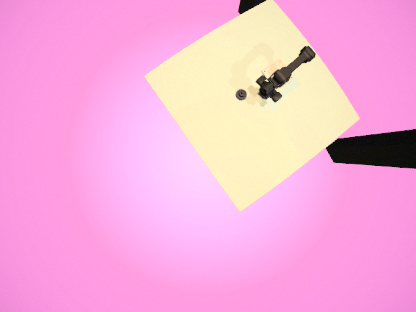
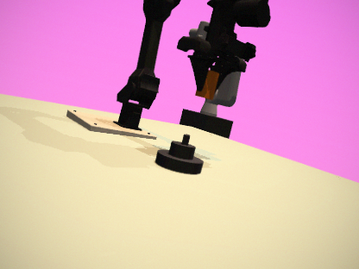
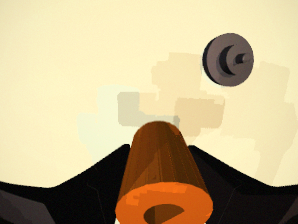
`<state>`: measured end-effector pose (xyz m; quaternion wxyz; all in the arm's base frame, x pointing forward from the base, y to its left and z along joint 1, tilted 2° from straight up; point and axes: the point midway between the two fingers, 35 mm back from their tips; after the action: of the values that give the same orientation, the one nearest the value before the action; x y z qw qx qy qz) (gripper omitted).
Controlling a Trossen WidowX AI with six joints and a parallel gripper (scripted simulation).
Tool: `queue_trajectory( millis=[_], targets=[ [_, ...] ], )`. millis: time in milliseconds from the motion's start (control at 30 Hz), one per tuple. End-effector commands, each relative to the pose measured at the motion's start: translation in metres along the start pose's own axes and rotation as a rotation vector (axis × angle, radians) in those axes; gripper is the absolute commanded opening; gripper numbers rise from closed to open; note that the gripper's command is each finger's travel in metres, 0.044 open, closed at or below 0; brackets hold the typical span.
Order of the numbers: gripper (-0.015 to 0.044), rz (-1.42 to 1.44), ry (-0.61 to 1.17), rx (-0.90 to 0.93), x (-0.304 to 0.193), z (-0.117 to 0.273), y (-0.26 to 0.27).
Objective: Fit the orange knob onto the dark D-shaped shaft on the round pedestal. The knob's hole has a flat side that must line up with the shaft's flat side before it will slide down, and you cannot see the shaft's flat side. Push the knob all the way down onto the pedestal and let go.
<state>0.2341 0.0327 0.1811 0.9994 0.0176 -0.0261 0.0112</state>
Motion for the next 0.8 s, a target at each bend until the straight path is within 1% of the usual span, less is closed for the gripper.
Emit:
queue_trajectory(
  millis=[0,767],
  targets=[
    [0.0,-0.012,-0.007,-0.007,0.007,0.0,-0.006],
    [0.0,-0.008,-0.01,-0.012,0.053,-0.019,-0.049]
  ],
)
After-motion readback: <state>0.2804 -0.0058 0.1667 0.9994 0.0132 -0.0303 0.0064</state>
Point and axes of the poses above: the point midway between the two fingers, 35 mm back from their tips, its own z axis back along the fingers, its own y axis across the jaws, x = y × z, and after that the axes turned 7 degrees about -z, right-handed
